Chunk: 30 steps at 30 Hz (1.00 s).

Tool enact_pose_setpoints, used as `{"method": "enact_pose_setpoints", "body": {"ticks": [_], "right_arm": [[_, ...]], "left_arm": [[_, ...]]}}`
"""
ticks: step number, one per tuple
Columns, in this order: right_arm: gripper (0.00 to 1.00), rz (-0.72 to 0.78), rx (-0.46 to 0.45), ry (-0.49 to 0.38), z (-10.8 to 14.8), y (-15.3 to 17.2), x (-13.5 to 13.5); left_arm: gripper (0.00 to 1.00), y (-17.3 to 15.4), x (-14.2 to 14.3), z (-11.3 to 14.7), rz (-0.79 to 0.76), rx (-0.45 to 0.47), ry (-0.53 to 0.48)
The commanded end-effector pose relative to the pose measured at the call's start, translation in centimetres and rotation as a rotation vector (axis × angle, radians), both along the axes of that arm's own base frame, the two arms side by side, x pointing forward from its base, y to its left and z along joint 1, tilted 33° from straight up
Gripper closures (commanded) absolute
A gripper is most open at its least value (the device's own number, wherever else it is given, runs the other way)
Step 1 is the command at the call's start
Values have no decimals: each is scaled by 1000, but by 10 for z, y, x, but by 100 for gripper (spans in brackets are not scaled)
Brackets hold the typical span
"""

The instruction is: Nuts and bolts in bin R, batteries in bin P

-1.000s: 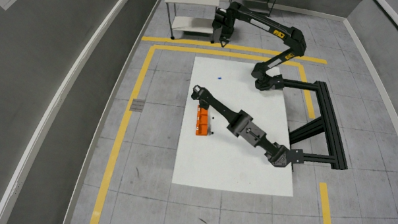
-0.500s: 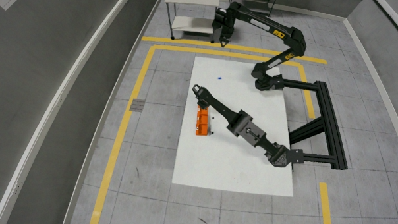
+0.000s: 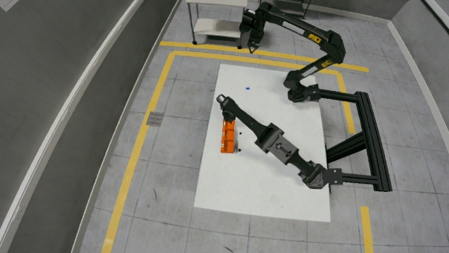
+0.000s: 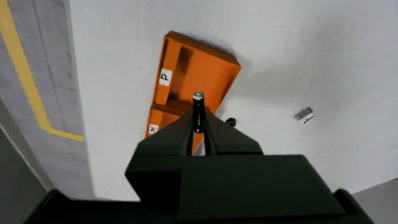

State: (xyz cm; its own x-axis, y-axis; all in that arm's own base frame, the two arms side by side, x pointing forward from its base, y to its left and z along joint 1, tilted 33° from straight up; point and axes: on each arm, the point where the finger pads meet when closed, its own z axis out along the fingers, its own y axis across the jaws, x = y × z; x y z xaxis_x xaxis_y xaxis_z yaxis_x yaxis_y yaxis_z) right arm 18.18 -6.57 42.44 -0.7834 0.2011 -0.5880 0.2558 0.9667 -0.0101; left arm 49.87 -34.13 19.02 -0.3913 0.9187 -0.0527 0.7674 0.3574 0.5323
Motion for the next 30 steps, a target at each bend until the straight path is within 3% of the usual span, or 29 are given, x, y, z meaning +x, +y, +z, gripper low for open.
{"method": "enact_pose_setpoints", "body": {"ticks": [1, 5, 9, 18, 30], "right_arm": [[0, 10, -15, -35, 21, 3, 0], [0, 10, -15, -35, 21, 3, 0], [0, 10, -15, -35, 21, 3, 0], [0, 10, -15, -35, 21, 3, 0], [0, 10, -15, -35, 21, 3, 0]], "left_arm": [[96, -20, 13, 3, -148, 51, 0], [96, -15, 8, 19, -234, 83, -4], [96, -8, 11, 19, -327, 115, -8], [96, 6, 10, 19, -321, 116, -7], [96, -10, -2, 16, -346, 118, -7]]}}
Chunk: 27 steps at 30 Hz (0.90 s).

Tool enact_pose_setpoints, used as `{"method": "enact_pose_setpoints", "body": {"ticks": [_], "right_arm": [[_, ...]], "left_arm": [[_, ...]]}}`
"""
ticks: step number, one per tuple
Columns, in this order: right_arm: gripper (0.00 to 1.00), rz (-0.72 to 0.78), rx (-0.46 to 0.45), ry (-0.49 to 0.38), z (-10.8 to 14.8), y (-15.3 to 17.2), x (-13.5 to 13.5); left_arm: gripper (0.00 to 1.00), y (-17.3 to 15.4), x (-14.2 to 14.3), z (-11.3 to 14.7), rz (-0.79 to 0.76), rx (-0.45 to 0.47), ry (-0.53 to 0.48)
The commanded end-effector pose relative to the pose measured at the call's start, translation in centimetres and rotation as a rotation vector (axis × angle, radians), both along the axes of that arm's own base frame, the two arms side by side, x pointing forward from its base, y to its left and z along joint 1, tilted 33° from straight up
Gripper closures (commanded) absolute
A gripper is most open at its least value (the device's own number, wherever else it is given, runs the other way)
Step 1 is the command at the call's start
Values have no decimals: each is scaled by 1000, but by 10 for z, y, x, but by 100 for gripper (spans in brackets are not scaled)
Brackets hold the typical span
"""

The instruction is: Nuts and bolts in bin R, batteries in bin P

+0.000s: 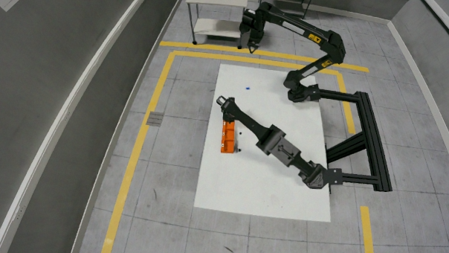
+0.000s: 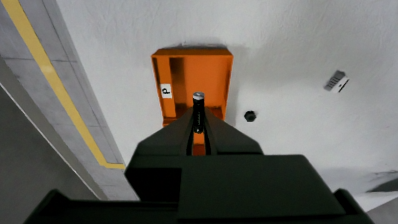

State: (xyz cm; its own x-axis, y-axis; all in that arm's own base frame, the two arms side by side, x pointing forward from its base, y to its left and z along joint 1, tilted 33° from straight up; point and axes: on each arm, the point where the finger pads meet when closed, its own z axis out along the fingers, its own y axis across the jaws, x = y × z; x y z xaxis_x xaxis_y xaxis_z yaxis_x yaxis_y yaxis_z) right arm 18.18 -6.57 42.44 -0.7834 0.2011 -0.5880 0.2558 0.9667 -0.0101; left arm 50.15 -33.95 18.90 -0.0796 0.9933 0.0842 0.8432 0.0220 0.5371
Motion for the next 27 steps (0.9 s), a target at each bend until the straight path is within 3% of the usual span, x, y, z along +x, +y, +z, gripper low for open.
{"method": "enact_pose_setpoints", "body": {"ticks": [1, 17, 19, 27], "right_arm": [[0, 10, -15, -35, 21, 3, 0], [0, 10, -15, -35, 21, 3, 0], [0, 10, -15, -35, 21, 3, 0], [0, 10, -15, -35, 21, 3, 0]], "left_arm": [[96, -14, -5, 18, -26, -25, -30], [96, -15, -8, 8, -15, -20, -20], [96, -11, -2, -12, -17, 2, 0], [96, 0, 15, -16, -1, -4, -7]]}}
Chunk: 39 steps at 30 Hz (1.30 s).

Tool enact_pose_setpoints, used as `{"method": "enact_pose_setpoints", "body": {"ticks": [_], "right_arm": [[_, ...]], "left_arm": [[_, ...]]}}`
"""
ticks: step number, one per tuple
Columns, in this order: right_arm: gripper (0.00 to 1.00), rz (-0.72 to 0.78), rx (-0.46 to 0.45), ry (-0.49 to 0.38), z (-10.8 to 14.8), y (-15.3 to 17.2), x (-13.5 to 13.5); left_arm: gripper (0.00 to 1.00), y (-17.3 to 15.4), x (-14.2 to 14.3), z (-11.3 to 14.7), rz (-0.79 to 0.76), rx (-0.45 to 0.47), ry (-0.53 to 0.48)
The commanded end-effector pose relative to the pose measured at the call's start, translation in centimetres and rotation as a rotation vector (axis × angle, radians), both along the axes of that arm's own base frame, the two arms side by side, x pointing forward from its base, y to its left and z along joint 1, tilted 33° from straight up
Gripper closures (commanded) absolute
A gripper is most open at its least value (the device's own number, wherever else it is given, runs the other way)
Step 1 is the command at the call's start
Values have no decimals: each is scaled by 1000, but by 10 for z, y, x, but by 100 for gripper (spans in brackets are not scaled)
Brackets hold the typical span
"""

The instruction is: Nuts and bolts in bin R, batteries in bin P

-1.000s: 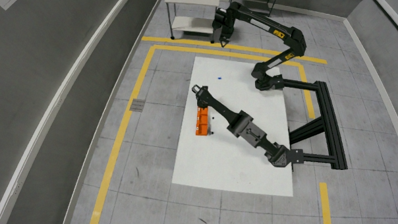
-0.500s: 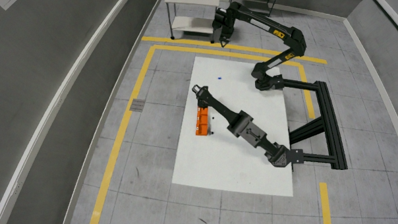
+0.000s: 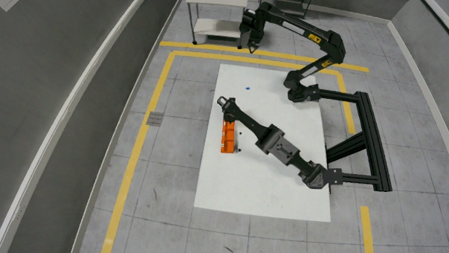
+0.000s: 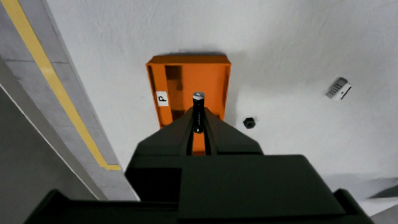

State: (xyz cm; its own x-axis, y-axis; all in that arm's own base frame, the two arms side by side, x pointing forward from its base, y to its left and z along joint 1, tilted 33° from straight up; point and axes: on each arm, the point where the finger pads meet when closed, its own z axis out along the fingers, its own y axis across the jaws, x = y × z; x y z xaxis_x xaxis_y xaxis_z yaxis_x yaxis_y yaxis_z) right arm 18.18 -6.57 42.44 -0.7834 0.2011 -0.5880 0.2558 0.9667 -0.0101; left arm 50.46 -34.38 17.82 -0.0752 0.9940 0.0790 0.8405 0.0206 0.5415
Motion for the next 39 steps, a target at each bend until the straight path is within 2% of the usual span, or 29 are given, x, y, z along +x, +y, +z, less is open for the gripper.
{"method": "enact_pose_setpoints", "body": {"ticks": [1, 12, 15, 16, 21, 25, 37, 38, 39], "right_arm": [[0, 10, -15, -35, 21, 3, 0], [0, 10, -15, -35, 21, 3, 0], [0, 10, -15, -35, 21, 3, 0], [0, 10, -15, -35, 21, 3, 0], [0, 10, -15, -35, 21, 3, 0], [0, 10, -15, -35, 21, 3, 0], [0, 10, -15, -35, 21, 3, 0], [0, 10, -15, -35, 21, 3, 0], [0, 10, -15, -35, 21, 3, 0]], "left_arm": [[96, 6, 12, -10, 4, 5, 3], [96, 9, 22, -31, 4, 8, 7], [96, 9, 24, -32, 4, 7, 5], [96, 5, 30, -24, 4, -5, -10], [96, 11, 29, -40, 4, 7, 5], [96, 10, 33, -16, 4, -15, -22], [96, 5, 38, -16, 3, -15, -21], [77, 2, 28, -18, -2, -15, -20], [77, 2, 28, -18, -2, -15, -20]]}}
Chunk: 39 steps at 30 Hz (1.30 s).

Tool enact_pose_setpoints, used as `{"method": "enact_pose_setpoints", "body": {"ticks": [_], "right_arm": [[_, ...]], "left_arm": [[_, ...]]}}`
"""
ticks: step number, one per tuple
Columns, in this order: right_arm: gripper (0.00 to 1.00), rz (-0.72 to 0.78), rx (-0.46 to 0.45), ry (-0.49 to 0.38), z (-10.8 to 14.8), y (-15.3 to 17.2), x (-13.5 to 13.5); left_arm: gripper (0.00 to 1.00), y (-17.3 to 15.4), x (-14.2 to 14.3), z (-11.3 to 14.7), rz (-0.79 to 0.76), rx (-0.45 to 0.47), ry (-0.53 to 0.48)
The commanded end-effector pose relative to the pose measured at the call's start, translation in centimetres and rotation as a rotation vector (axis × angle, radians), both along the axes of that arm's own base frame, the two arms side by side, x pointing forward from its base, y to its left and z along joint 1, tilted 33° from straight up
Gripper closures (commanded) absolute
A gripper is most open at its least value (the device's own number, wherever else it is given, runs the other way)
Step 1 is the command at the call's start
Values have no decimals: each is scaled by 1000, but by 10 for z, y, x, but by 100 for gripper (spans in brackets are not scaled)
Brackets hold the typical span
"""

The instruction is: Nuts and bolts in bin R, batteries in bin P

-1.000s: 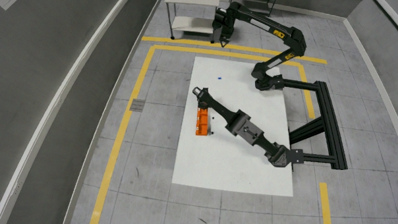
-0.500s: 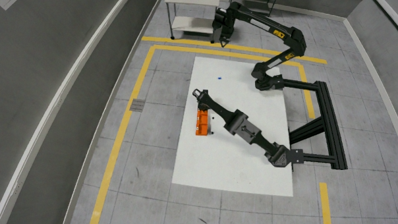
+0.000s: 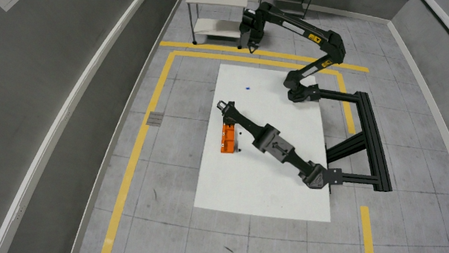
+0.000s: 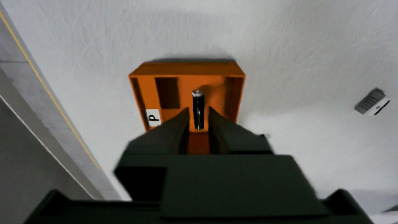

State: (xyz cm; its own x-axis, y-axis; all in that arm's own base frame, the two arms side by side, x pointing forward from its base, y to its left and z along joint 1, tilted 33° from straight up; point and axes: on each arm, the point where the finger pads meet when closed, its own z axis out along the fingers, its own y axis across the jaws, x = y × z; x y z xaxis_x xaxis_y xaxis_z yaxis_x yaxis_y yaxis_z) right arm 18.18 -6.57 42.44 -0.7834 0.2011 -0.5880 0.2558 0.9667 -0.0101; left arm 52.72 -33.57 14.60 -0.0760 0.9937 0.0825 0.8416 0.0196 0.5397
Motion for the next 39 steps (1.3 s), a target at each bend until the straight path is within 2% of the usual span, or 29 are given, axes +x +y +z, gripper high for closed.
{"method": "enact_pose_setpoints", "body": {"ticks": [1, 13, 14, 16, 19, 23, 39], "right_arm": [[0, 10, -15, -35, 21, 3, 0], [0, 10, -15, -35, 21, 3, 0], [0, 10, -15, -35, 21, 3, 0], [0, 10, -15, -35, 21, 3, 0], [0, 10, -15, -35, 21, 3, 0], [0, 10, -15, -35, 21, 3, 0], [0, 10, -15, -35, 21, 3, 0]], "left_arm": [[77, -6, 6, 14, -3, -19, -22], [77, -5, 6, 14, -3, -19, -22], [77, -1, 17, 16, 3, -18, -25], [77, -1, 17, 16, 5, -19, -25], [77, -7, 8, 41, 0, -42, -48], [77, -17, -2, 45, -11, -46, -49], [77, -18, -12, 61, -10, -46, -50]]}}
